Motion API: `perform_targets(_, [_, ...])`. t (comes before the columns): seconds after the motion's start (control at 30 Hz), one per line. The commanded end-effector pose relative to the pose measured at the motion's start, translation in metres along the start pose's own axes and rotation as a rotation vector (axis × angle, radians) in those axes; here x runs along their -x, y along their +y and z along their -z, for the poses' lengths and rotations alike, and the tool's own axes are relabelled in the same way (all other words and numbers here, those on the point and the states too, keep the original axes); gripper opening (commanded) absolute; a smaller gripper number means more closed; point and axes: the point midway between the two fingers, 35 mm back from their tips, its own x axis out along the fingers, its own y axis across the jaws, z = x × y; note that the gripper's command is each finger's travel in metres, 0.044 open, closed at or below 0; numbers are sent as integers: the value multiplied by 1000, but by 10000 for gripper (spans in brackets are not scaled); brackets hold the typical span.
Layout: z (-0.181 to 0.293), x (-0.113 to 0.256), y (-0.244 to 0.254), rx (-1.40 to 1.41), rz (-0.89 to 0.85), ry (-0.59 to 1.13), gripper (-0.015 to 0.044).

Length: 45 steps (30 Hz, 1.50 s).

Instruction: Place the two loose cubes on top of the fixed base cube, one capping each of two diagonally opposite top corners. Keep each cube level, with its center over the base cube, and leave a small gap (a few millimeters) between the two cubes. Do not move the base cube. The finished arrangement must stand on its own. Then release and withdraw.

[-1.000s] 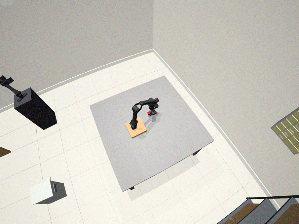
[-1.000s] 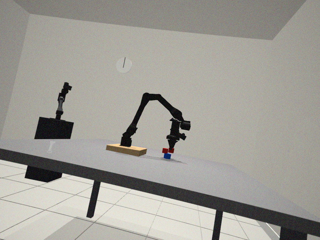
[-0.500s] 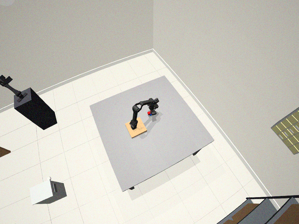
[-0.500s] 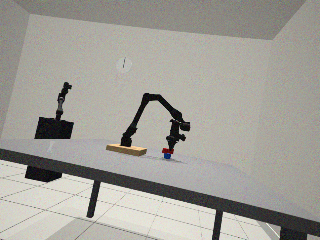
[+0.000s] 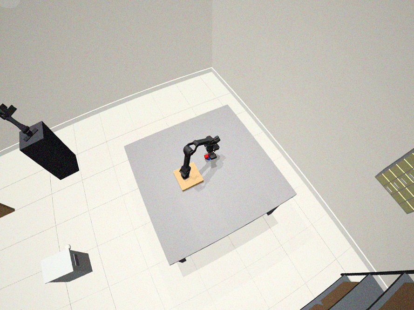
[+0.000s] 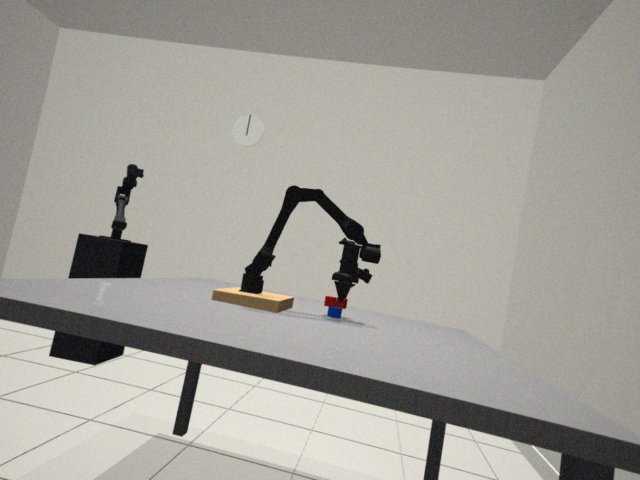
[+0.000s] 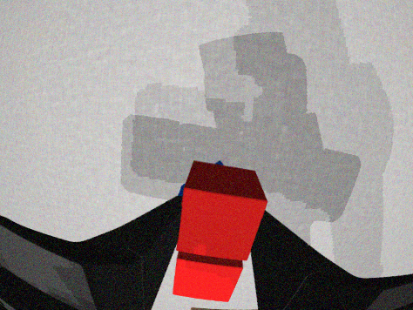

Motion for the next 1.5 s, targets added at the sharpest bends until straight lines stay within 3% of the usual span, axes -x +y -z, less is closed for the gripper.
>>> perform_targets(0.0, [0, -1, 0, 4, -2, 1, 105])
perform_targets(0.17, [0, -1, 0, 4, -2, 1, 105])
perform_targets(0.3, [0, -1, 0, 4, -2, 1, 205])
perform_targets(1.47, [0, 28, 0, 0, 0, 0, 205])
